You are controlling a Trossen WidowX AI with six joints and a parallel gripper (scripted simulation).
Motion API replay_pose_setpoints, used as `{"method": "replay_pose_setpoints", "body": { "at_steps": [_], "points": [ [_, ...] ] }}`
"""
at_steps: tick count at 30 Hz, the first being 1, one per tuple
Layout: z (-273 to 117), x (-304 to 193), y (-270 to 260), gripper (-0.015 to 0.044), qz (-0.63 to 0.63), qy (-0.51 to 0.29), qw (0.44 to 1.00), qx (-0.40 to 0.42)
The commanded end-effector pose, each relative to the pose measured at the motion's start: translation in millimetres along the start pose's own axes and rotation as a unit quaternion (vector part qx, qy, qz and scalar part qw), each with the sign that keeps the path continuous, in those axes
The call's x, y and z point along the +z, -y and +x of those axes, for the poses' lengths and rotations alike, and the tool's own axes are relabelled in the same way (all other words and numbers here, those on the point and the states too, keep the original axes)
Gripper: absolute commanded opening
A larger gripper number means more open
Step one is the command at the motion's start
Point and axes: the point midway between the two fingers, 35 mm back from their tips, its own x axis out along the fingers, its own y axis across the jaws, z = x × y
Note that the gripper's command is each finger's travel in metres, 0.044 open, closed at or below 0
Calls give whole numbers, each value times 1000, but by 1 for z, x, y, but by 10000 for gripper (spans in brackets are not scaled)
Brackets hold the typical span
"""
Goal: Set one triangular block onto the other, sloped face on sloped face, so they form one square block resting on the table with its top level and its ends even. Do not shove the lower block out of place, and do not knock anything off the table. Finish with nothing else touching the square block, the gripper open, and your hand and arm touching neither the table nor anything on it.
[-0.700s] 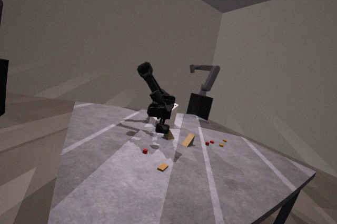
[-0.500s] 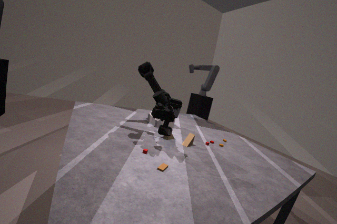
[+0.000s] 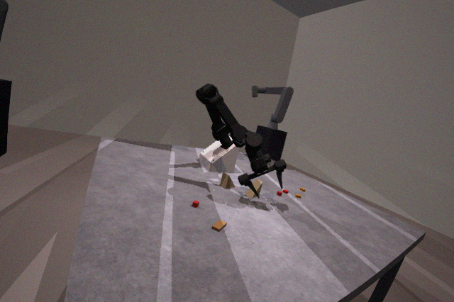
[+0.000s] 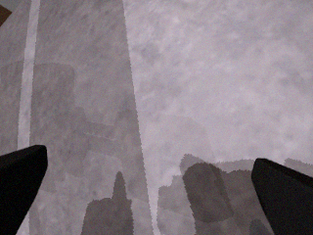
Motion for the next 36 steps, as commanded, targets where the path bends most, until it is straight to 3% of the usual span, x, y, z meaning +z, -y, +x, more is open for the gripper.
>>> {"method": "replay_pose_setpoints", "body": {
  "at_steps": [1, 6, 9, 14, 18, 36],
  "points": [
    [-6, -72, -25, 440, -313, -162, 935, -42],
    [-31, -113, -31, 440, -565, -270, 778, -49],
    [-53, -126, -31, 440, -711, -325, 622, -45],
    [-87, -126, -39, 440, -876, -372, 304, -35],
    [-104, -121, -41, 440, -907, -392, 152, -27],
    [-105, -121, -41, 440, -908, -392, 145, -27]
  ]
}}
